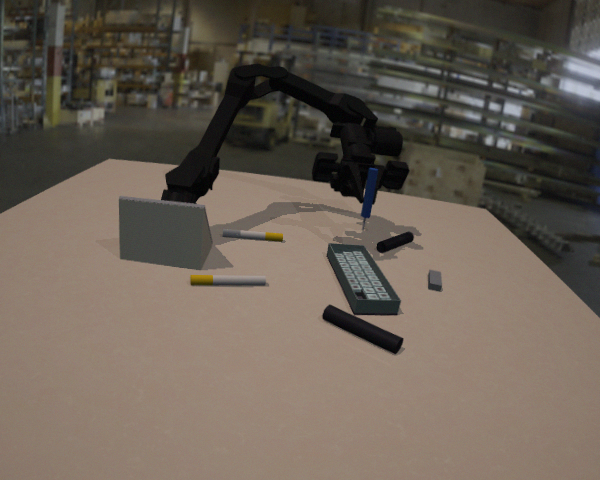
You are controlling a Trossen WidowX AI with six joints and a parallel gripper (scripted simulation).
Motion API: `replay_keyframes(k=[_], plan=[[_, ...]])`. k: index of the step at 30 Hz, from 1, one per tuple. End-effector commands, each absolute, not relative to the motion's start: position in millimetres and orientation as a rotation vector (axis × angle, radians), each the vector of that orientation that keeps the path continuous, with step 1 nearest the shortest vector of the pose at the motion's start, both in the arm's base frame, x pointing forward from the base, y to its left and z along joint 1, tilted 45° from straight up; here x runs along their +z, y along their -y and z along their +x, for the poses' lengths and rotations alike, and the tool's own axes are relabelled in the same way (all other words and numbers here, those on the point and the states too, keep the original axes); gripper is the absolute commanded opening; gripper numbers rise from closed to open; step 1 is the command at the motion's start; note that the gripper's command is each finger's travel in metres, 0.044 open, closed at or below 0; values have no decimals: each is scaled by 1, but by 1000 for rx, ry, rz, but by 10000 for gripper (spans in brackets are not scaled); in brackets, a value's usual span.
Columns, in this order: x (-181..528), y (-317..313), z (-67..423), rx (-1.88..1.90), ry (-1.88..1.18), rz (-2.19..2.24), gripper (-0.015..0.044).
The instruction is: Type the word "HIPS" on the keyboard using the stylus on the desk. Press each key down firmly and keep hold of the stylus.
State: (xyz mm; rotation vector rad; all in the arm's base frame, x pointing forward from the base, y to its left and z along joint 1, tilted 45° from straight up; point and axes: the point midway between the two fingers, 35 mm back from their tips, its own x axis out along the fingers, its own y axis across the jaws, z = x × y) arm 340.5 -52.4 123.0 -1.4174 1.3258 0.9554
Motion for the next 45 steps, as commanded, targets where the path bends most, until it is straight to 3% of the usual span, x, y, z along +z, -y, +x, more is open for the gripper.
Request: replay_keyframes(k=[1, 11, 14, 15, 45], plan=[[112, 39, 342, 956, -1326, -1423, 0], [102, 29, 343, 956, -1326, -1423, 0], [100, 28, 342, 956, -1326, -1423, 79], [99, 28, 342, 956, -1326, -1423, 81], [92, 21, 343, 956, -1326, -1422, 81]])
